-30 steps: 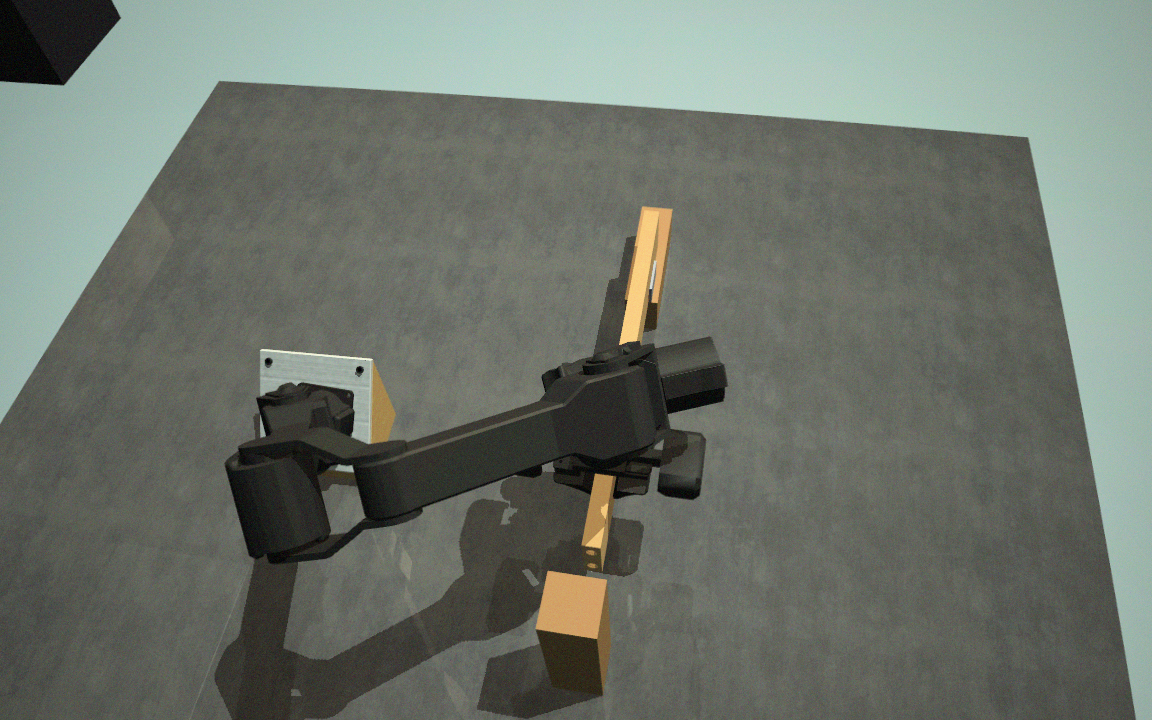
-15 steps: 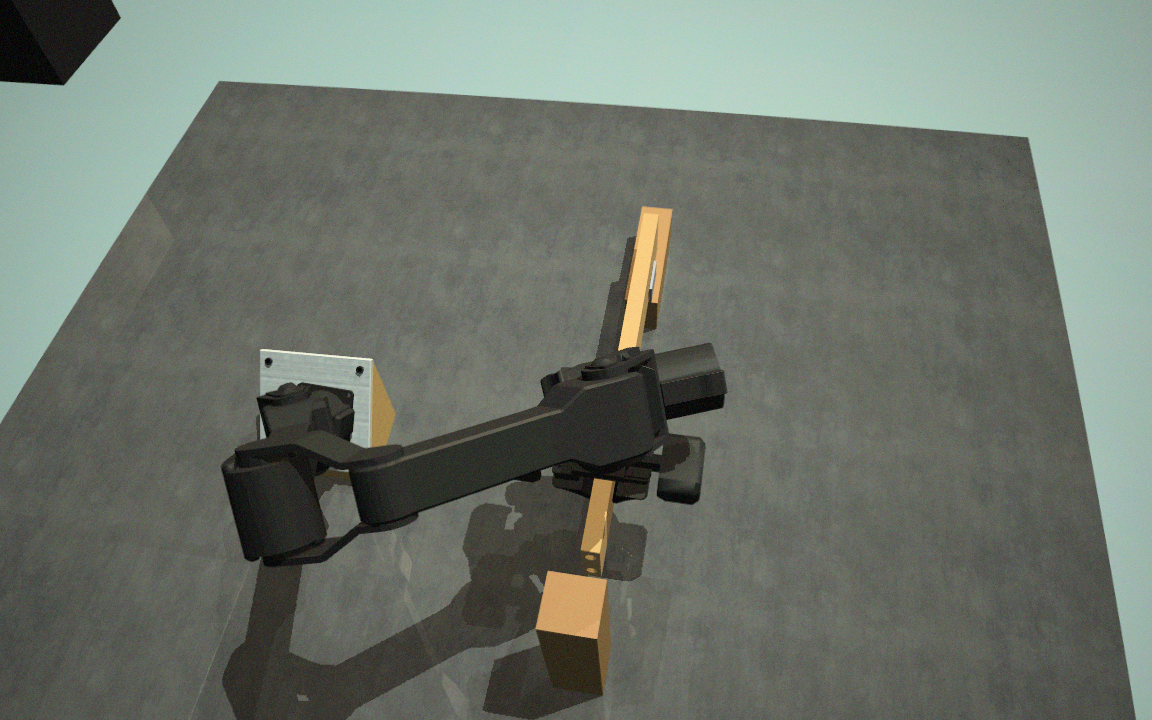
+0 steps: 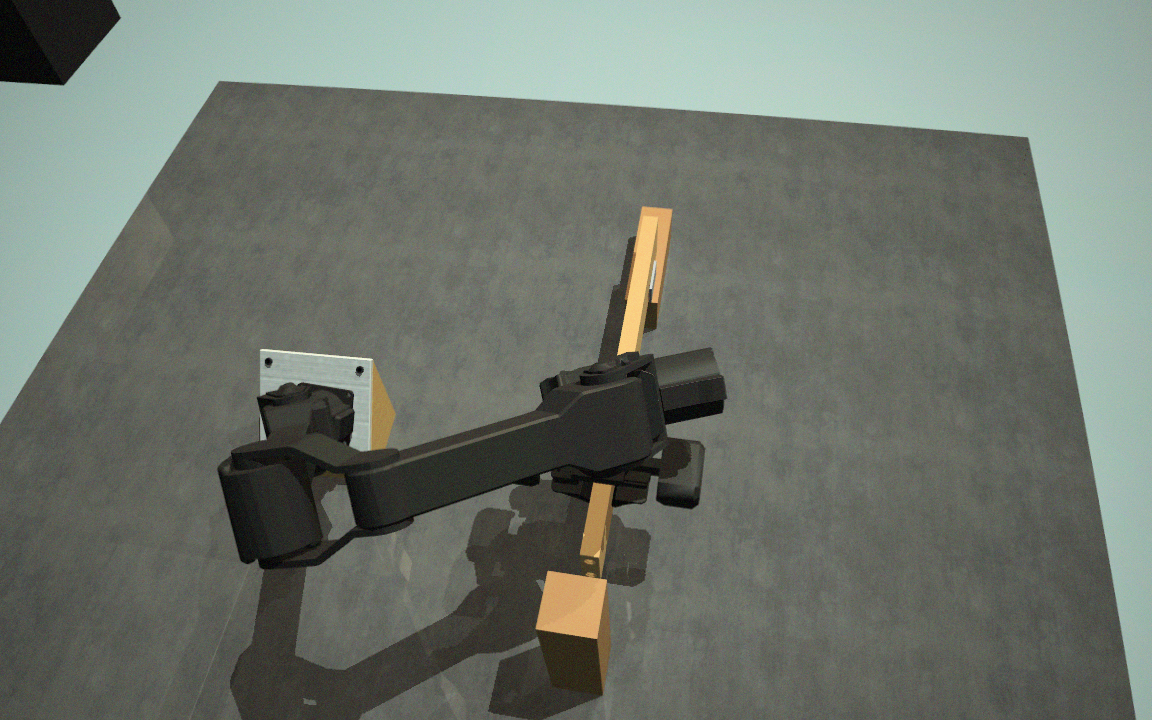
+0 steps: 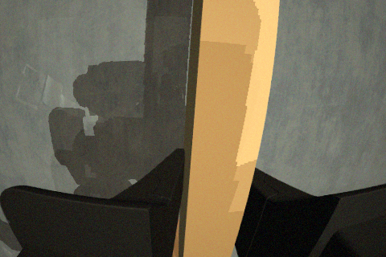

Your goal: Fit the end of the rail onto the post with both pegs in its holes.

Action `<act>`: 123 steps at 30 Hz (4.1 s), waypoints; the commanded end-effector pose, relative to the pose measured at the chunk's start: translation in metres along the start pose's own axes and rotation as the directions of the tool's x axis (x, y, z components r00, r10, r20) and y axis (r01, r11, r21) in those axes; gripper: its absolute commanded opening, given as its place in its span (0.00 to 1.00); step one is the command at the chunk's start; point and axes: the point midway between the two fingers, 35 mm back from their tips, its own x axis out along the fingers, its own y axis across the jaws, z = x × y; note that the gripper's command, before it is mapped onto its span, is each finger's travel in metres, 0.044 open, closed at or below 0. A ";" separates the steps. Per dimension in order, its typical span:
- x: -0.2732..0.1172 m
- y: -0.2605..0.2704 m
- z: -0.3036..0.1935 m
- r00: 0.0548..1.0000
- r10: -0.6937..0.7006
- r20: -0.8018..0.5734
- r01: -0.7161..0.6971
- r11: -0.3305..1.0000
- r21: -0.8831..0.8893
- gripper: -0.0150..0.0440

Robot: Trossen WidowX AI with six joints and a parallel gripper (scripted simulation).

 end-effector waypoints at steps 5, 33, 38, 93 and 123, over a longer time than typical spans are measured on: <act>-0.001 0.000 -0.003 1.000 -0.001 0.001 0.001 1.000 -0.004 0.25; 0.000 0.000 -0.012 1.000 -0.001 0.000 0.001 1.000 -0.004 0.25; 0.000 0.000 -0.014 1.000 -0.001 0.000 0.001 1.000 -0.004 0.25; 0.000 0.000 -0.031 1.000 -0.001 -0.001 0.001 1.000 -0.004 0.25; -0.001 0.000 -0.041 1.000 -0.001 -0.001 0.001 1.000 -0.004 0.25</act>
